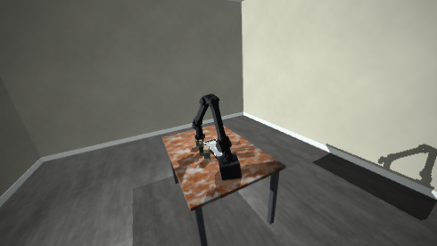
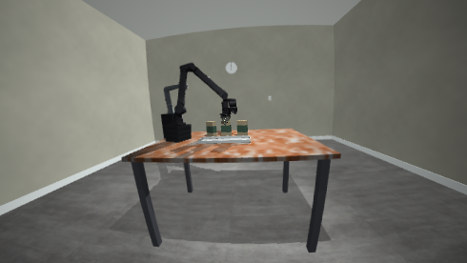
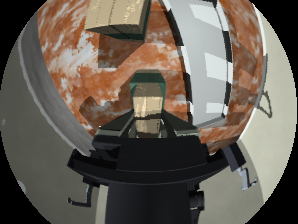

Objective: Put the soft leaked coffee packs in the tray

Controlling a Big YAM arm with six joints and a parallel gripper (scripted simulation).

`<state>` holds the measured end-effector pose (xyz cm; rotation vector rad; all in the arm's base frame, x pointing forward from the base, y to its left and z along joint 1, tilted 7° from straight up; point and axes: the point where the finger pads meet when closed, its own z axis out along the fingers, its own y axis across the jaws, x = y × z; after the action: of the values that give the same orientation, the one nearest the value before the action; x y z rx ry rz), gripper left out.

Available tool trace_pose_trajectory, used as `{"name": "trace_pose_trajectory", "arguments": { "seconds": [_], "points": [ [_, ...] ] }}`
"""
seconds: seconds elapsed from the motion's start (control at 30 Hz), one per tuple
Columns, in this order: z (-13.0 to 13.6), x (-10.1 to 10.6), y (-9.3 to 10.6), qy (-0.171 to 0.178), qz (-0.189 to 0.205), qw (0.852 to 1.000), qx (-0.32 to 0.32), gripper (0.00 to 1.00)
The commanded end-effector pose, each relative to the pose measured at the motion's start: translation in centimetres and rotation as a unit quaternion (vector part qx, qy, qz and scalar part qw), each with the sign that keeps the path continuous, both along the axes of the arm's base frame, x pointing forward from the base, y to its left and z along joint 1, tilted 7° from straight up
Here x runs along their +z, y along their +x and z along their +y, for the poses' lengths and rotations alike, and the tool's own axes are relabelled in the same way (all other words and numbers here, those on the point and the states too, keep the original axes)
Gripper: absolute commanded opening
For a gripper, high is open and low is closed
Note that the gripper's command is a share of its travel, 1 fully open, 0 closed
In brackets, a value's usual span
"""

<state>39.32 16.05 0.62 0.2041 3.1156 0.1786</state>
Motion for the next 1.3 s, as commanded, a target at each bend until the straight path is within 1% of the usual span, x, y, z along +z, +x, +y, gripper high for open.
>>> {"name": "trace_pose_trajectory", "arguments": {
  "seconds": [0.0,0.87,0.93,1.0,1.1,1.17,1.23,1.27],
  "points": [
    [0.5,-0.1,-0.2,0.001,-0.001,1.000,-0.001,0.24],
    [0.5,-0.1,-0.2,0.001,-0.001,1.000,-0.001,0.24],
    [0.5,0.3,-0.1,0.002,-0.003,1.000,-0.001,0.24],
    [0.6,1.4,0.3,0.005,-0.010,1.000,-0.002,0.24],
    [0.8,3.1,1.8,0.010,-0.026,1.000,-0.003,0.24],
    [0.6,3.7,2.0,0.011,-0.027,1.000,-0.003,0.24],
    [0.6,3.7,2.0,0.011,-0.027,1.000,-0.003,0.24],
    [0.4,4.0,2.0,0.010,-0.027,1.000,-0.004,0.24]
  ]
}}
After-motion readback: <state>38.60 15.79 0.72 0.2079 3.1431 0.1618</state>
